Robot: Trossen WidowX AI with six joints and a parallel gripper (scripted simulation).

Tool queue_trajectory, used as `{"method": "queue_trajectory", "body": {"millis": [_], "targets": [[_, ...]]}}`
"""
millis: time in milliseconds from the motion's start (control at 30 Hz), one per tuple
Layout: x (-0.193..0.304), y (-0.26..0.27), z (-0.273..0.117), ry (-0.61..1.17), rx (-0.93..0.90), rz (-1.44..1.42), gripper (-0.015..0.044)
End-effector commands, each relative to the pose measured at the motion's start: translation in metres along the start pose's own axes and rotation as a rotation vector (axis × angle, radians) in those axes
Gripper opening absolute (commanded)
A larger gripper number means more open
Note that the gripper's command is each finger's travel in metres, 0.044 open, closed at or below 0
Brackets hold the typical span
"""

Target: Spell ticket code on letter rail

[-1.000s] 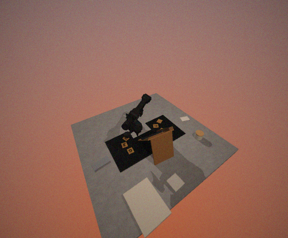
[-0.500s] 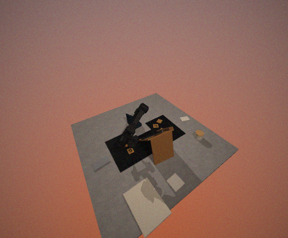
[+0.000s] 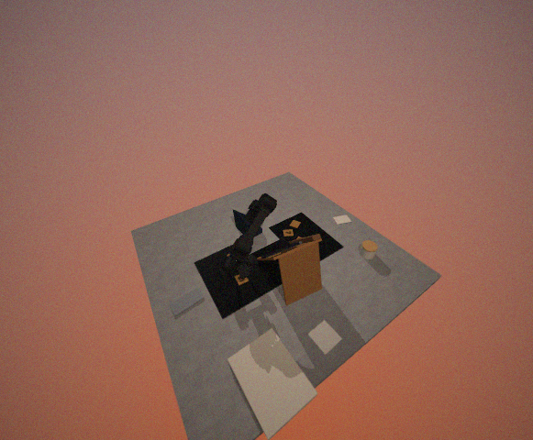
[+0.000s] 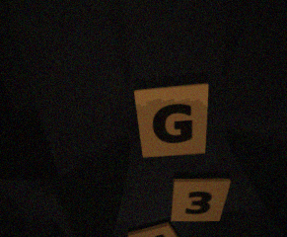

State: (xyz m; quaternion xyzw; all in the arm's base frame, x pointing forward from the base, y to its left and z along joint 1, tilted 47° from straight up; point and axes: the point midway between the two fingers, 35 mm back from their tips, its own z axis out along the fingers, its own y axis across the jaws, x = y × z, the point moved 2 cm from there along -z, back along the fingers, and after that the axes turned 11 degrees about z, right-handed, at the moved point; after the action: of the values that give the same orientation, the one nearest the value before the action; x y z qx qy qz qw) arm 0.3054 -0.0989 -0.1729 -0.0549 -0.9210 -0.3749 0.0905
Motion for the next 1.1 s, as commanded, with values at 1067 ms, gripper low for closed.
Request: {"method": "queue_trajectory", "body": {"millis": [1067], "targets": [[-0.001,0.001,0.023,-0.004,-0.005,0.004,0.034]]}}
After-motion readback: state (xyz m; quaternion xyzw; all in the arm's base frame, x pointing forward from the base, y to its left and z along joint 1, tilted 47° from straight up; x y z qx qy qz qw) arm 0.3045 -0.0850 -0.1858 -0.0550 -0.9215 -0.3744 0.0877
